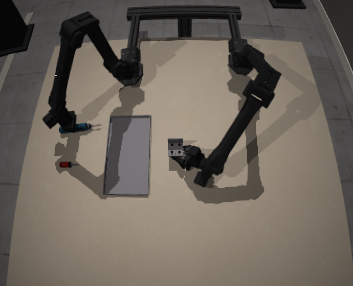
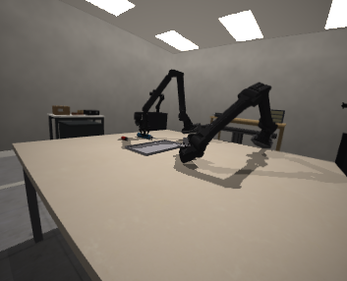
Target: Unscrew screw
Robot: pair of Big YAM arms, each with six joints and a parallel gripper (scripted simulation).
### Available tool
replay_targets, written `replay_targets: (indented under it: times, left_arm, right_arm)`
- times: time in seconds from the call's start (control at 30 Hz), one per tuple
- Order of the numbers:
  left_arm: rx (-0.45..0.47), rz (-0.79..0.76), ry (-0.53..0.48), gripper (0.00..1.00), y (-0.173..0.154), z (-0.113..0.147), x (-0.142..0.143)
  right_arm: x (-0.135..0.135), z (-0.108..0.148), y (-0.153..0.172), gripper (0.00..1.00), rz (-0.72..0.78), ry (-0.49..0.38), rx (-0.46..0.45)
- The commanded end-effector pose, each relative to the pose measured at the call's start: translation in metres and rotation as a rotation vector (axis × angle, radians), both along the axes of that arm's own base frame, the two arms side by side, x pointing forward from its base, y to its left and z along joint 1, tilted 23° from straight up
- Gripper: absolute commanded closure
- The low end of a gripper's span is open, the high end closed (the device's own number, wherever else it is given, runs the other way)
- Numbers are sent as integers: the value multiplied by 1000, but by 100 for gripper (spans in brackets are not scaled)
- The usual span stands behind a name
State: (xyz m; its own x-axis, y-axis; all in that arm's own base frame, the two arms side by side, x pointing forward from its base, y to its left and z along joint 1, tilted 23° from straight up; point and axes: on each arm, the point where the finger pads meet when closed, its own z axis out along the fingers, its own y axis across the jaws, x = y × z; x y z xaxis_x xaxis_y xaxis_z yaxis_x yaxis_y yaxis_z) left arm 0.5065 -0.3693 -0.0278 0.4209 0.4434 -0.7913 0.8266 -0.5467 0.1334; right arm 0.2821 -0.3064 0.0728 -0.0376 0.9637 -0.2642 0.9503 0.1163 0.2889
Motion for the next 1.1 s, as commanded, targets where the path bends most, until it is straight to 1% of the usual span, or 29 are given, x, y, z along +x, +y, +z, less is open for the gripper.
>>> replay_targets:
  times: [0.0, 0.4, 0.43, 0.63, 0.8, 0.97, 1.07]
  left_arm:
    - [-14, -3, -26, 41, -6, 9, 7]
    - [-14, -3, -26, 41, -6, 9, 7]
    - [-14, -3, -26, 41, -6, 9, 7]
    - [-14, -3, -26, 41, -6, 9, 7]
    - [-14, -3, -26, 41, -6, 9, 7]
    - [-14, -3, -26, 41, -6, 9, 7]
    - [-14, -3, -26, 41, -6, 9, 7]
  right_arm:
    - [4, 10, -7, 58, 0, -15, -20]
    - [4, 10, -7, 58, 0, -15, -20]
    - [-2, 15, -6, 58, 1, -11, -24]
    - [2, 35, -11, 58, 2, -29, -44]
    - [-1, 44, -10, 58, -2, -30, -44]
    - [1, 44, -8, 58, 5, -30, -44]
    - [-2, 49, -8, 58, 1, -31, -45]
